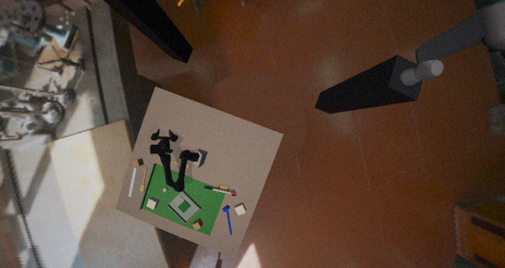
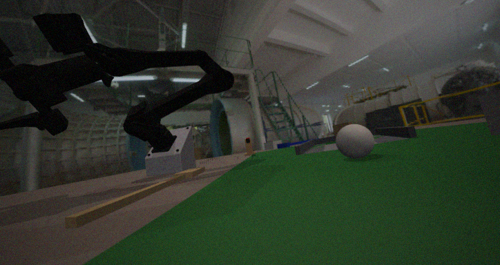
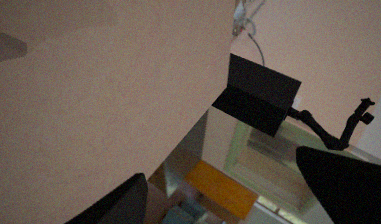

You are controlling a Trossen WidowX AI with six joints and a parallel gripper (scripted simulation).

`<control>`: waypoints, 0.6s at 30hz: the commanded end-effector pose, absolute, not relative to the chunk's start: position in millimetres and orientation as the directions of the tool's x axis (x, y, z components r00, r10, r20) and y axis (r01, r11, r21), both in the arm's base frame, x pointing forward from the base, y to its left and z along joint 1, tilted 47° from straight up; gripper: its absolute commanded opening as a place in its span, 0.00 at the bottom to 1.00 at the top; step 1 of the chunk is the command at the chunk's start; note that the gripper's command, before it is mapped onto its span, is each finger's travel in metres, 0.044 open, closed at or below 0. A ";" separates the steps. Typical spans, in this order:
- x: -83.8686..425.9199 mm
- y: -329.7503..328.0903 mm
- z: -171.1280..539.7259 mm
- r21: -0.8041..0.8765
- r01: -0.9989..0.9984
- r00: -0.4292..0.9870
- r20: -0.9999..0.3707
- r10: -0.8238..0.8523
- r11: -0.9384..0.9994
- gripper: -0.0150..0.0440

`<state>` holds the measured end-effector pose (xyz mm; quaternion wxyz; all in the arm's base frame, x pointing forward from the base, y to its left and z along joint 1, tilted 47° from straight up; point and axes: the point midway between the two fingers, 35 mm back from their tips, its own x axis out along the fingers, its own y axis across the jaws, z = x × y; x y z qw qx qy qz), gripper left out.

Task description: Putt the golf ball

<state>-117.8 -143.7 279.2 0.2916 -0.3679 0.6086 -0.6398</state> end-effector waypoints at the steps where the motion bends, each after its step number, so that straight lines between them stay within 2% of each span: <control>1: -117.5 -144.2 279.2 -0.993 -0.072 -0.557 0.114 -0.823 -0.089 0.98; 6: -106.3 -164.1 277.3 -0.997 0.008 -0.459 0.060 -0.887 -0.072 1.00; 12: -72.8 -203.8 270.6 -0.988 0.151 -0.230 -0.060 -0.971 0.025 1.00; 18: -24.5 -237.4 259.6 -0.952 0.241 0.014 -0.189 -0.982 0.187 1.00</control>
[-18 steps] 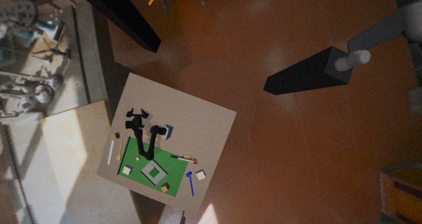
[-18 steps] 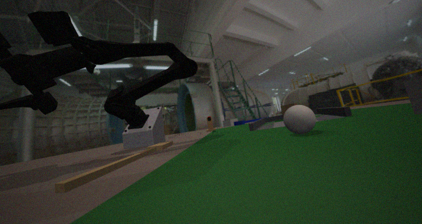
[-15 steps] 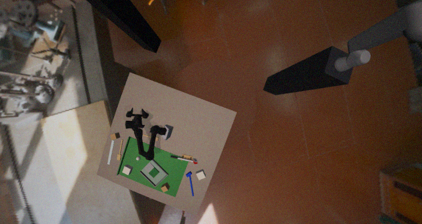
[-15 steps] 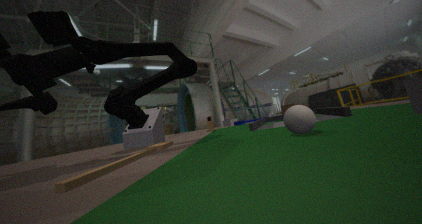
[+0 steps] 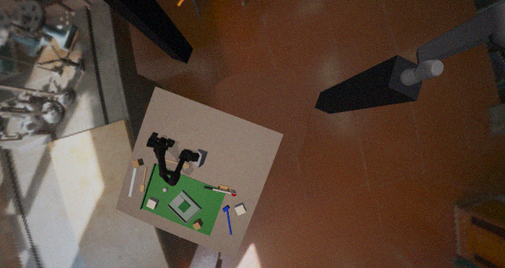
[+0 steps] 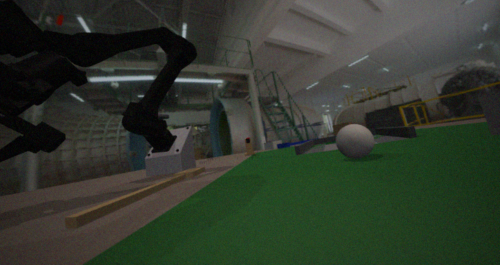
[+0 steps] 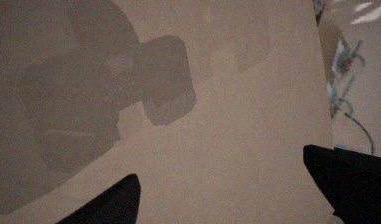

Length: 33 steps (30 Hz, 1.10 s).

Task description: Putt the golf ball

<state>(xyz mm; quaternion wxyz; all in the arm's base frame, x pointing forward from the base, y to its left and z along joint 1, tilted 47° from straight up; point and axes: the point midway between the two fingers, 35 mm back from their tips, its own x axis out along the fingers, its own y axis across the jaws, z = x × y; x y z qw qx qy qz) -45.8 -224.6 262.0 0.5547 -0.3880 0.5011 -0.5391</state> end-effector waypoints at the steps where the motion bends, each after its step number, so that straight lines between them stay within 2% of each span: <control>1: -15.0 -242.0 257.4 -0.944 0.247 0.054 -0.211 -0.976 0.218 1.00; 9: 74.1 -262.9 232.8 -0.854 0.203 0.347 -0.395 -0.851 0.479 1.00; 18: 188.2 -240.1 195.3 -0.718 -0.028 0.553 -0.590 -0.588 0.695 1.00; 25: 267.0 -184.0 149.5 -0.576 -0.307 0.561 -0.752 -0.345 0.757 1.00; 33: 323.0 -82.7 82.8 -0.378 -0.649 0.397 -0.909 -0.130 0.661 1.00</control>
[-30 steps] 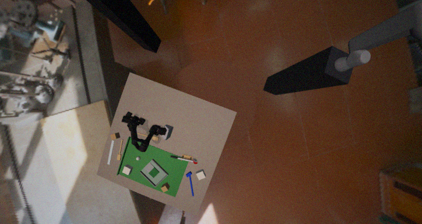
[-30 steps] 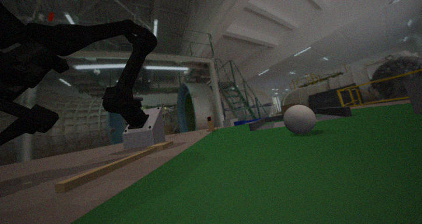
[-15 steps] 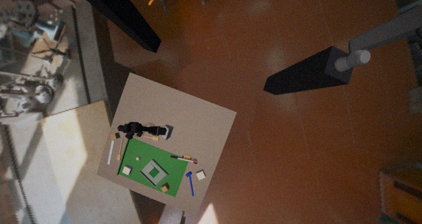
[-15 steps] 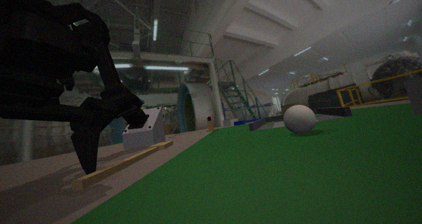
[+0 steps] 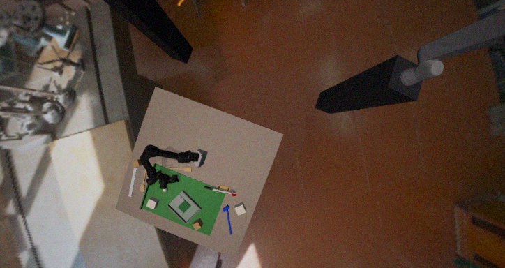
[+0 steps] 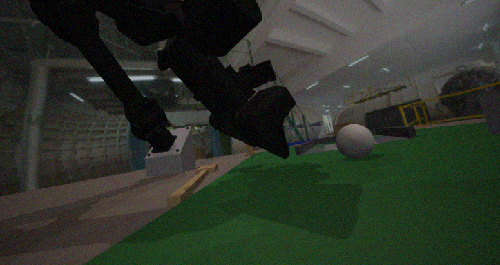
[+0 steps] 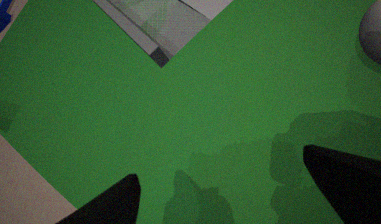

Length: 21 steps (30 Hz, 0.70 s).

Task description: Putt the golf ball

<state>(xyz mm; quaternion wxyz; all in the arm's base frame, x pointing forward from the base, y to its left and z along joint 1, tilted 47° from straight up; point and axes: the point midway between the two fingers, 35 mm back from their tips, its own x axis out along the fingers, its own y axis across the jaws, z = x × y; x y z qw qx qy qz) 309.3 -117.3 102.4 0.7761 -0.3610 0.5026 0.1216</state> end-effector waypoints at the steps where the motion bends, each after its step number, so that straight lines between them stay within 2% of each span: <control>1: 325.7 -69.0 73.8 -0.352 -0.687 0.363 -0.924 -0.120 0.636 1.00; 6: 326.7 0.3 30.6 -0.229 -0.848 0.193 -0.973 -0.124 0.478 1.00; 12: 304.7 75.3 -16.3 -0.098 -0.965 0.040 -0.972 -0.233 0.245 1.00; 16: 279.8 116.8 -44.7 -0.022 -0.997 -0.007 -0.938 -0.346 0.079 1.00; 21: 242.3 158.6 -78.2 0.061 -0.991 0.008 -0.869 -0.495 -0.123 1.00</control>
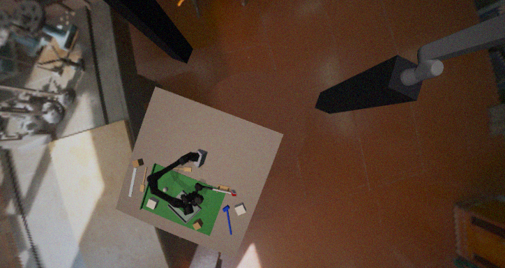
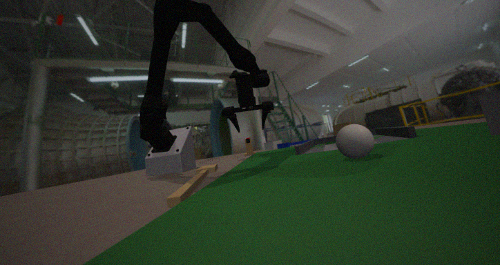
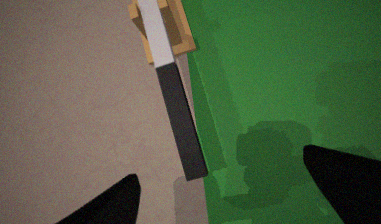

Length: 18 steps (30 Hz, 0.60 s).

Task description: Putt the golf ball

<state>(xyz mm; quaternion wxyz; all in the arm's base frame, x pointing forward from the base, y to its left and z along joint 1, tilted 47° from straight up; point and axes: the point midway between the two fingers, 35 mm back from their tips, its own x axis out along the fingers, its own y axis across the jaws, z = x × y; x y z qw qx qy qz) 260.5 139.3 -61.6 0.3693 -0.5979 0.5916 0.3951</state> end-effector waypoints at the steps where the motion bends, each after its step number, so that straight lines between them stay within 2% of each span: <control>1: 238.2 162.5 -81.9 0.069 -0.987 0.014 -0.860 -0.510 -0.143 1.00; 18: 238.8 143.8 -103.2 0.071 -0.986 0.017 -0.857 -0.515 -0.150 1.00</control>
